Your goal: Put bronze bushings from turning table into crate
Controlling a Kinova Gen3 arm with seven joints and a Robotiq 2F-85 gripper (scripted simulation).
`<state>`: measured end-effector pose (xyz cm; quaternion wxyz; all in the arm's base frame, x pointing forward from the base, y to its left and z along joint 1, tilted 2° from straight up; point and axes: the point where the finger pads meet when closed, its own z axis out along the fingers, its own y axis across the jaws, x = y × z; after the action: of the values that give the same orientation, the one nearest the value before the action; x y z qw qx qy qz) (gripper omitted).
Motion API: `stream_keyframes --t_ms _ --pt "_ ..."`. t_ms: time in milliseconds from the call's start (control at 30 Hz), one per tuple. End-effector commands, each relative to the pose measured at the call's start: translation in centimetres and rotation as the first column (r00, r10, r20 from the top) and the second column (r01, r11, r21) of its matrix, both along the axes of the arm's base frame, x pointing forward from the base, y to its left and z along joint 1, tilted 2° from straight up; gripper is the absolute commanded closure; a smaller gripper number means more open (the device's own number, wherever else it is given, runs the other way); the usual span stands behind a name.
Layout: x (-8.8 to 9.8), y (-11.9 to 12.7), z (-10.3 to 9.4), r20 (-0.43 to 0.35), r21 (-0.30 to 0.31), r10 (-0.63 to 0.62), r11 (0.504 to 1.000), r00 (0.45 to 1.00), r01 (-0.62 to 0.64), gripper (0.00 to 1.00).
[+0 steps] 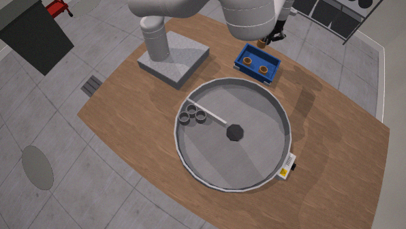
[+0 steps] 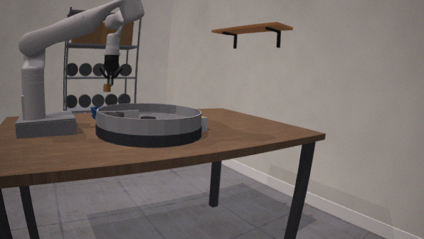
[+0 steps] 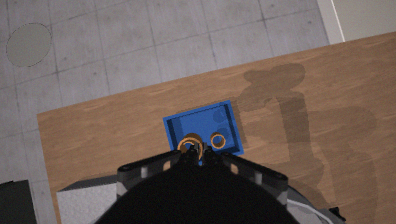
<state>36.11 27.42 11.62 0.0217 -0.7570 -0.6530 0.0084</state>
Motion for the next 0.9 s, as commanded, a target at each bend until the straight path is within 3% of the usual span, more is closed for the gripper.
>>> stream_keyframes --t_ms 0,67,233,633,800,867 --pt "0.2 0.1 0.0 0.007 -0.002 -0.011 1.0 1.0 0.011 1.0" --pt "0.2 0.1 0.0 0.007 -0.002 -0.011 1.0 1.0 0.011 1.0" --pt "0.0 0.1 -2.5 0.003 0.0 -0.004 1.0 1.0 0.004 1.0" --pt "0.0 0.1 -2.5 0.003 0.0 -0.004 1.0 1.0 0.004 1.0" --pt "0.0 0.0 -4.8 0.004 -0.003 -0.001 1.0 1.0 0.001 1.0" --pt "0.0 0.0 -4.8 0.004 -0.003 -0.001 1.0 1.0 0.001 1.0"
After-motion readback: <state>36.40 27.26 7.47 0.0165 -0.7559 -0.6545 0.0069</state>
